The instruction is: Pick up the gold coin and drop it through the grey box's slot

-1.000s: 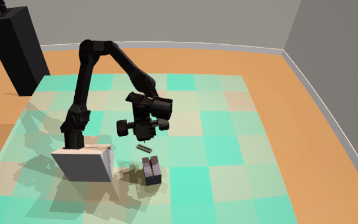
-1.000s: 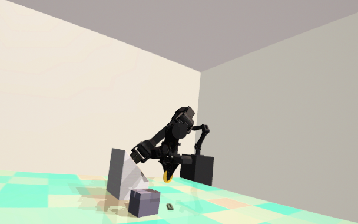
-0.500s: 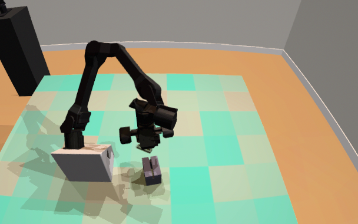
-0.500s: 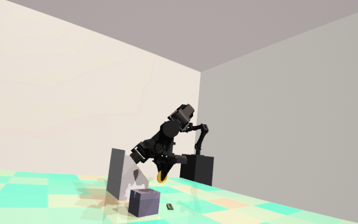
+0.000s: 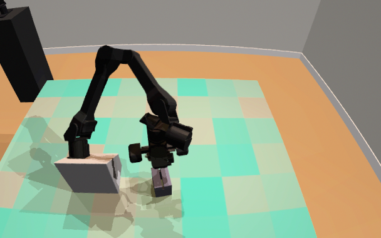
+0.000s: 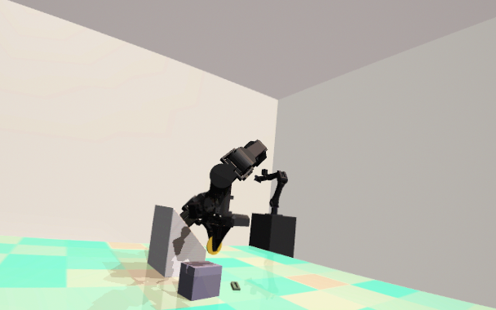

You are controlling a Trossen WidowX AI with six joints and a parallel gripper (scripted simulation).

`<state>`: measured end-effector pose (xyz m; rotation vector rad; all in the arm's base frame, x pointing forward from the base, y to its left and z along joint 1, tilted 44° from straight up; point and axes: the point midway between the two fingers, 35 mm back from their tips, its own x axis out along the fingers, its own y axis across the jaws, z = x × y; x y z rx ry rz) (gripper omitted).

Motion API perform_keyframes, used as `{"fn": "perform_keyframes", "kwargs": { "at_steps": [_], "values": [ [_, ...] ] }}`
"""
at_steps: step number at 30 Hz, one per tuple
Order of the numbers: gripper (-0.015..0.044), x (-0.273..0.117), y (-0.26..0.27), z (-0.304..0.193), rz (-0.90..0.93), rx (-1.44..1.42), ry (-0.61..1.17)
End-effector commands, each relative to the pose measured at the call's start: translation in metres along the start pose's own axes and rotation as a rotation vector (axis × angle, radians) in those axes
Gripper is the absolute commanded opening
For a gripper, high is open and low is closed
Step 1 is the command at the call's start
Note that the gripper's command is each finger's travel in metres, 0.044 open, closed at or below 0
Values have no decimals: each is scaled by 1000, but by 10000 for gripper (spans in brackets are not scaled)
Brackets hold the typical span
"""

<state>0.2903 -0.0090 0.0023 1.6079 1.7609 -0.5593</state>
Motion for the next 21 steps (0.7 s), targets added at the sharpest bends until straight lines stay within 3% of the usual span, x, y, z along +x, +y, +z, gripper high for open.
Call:
{"fn": "perform_keyframes", "kwargs": {
  "at_steps": [1,21],
  "values": [
    [0,0,1,11,0,-8,-6],
    [0,1,-1,28,1,1,3]
  ]
}}
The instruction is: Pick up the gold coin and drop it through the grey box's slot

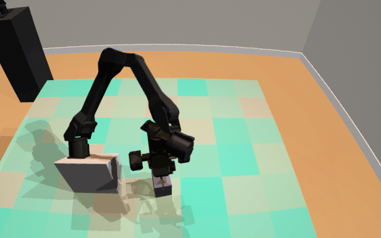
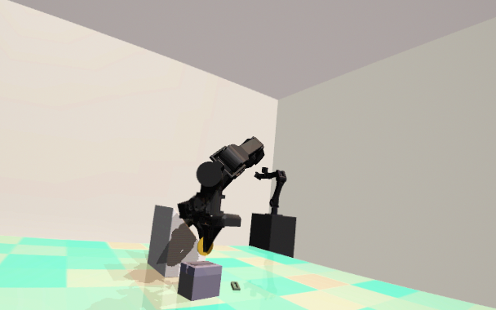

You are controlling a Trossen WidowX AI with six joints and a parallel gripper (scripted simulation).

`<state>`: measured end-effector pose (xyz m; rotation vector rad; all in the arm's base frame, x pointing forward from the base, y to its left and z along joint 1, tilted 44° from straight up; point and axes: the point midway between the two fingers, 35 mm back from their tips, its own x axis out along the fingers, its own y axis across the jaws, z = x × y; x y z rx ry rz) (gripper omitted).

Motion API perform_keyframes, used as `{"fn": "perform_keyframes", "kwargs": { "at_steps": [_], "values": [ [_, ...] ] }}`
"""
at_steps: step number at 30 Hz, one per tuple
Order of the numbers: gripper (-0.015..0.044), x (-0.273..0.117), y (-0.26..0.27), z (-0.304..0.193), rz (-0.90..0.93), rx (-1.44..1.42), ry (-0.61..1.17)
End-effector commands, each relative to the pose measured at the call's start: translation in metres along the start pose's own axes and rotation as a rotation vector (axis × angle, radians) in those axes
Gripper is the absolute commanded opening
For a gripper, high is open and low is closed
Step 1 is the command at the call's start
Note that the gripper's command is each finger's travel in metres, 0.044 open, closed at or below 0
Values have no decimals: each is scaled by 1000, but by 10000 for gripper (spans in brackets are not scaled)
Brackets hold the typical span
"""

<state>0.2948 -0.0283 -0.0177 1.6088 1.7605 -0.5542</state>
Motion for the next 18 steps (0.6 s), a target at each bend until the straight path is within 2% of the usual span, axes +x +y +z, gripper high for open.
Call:
{"fn": "perform_keyframes", "kwargs": {
  "at_steps": [1,18],
  "values": [
    [0,0,-1,-1,-1,4,1],
    [0,1,0,4,1,-6,2]
  ]
}}
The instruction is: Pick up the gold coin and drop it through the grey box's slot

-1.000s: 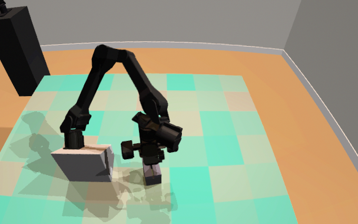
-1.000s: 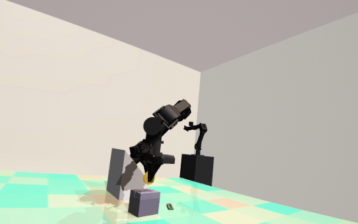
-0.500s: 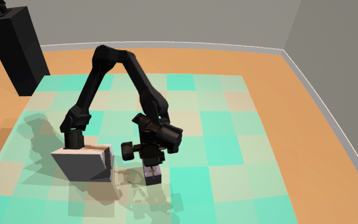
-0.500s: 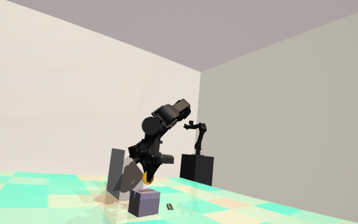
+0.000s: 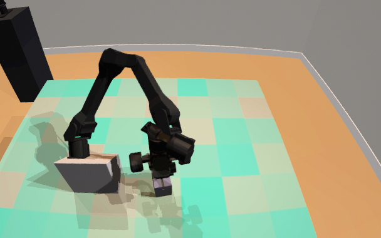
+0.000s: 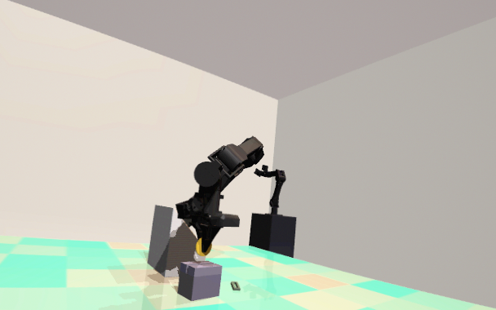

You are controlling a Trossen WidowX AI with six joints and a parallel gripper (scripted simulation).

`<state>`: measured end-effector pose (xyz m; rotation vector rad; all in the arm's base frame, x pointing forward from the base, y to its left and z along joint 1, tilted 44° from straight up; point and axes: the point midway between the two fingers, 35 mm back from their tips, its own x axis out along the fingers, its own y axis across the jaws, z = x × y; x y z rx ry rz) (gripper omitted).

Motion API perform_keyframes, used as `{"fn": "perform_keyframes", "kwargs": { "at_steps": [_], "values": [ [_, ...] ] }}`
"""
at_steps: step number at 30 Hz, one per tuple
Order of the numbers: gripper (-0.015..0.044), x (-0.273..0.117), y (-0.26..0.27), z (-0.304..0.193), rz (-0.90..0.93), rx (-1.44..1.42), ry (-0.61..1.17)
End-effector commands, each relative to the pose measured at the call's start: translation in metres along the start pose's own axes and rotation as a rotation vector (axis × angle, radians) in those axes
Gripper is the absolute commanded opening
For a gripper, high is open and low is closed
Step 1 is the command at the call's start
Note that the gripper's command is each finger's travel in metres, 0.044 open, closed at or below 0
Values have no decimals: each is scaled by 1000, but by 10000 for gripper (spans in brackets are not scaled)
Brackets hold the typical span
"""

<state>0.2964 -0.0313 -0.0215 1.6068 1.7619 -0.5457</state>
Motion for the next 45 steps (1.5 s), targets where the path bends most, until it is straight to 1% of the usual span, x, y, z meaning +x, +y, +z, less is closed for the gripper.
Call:
{"fn": "perform_keyframes", "kwargs": {
  "at_steps": [1,45],
  "values": [
    [0,0,0,-1,0,0,0],
    [0,17,-1,-1,0,7,0]
  ]
}}
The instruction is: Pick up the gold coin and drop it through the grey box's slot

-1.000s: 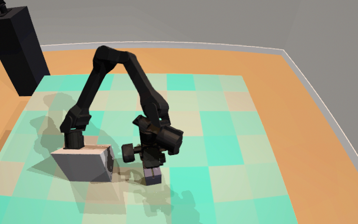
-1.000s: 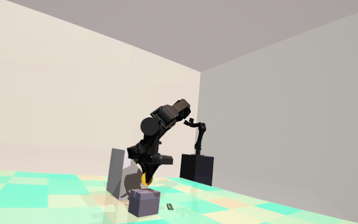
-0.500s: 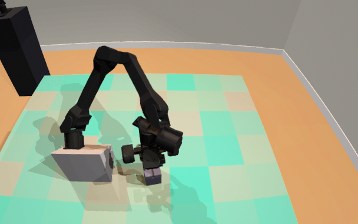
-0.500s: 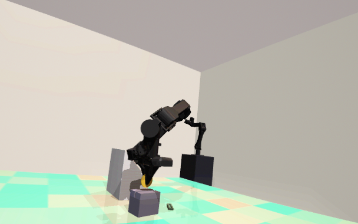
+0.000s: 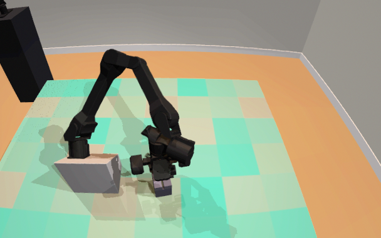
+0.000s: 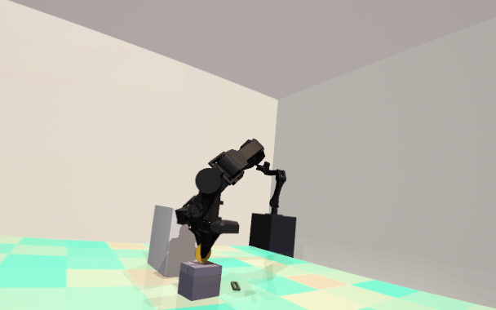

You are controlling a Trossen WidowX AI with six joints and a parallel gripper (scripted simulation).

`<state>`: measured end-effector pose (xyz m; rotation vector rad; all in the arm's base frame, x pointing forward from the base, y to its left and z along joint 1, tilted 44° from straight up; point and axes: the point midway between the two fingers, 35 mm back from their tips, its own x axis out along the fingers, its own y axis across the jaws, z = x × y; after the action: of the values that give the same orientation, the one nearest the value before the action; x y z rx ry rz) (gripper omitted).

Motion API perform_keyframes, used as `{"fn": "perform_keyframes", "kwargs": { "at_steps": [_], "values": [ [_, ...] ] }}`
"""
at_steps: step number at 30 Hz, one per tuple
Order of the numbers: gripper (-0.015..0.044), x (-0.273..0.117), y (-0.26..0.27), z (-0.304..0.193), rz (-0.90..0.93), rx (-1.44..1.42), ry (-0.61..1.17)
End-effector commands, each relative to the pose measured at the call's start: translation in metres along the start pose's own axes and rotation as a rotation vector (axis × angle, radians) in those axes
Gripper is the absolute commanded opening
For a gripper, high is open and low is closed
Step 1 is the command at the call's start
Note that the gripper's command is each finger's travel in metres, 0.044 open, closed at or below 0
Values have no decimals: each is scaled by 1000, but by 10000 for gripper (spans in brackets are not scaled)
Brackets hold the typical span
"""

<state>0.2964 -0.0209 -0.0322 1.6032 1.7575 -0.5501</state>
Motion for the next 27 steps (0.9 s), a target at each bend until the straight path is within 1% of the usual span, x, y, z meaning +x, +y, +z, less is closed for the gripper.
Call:
{"fn": "perform_keyframes", "kwargs": {
  "at_steps": [1,4,10,19,24,27],
  "values": [
    [0,3,-1,-1,0,7,7],
    [0,4,-1,-1,0,7,7],
    [157,2,0,0,0,0,0],
    [161,2,0,0,0,0,0],
    [292,-15,0,0,0,1,-1],
    [371,-19,0,0,0,2,-1]
  ]
}}
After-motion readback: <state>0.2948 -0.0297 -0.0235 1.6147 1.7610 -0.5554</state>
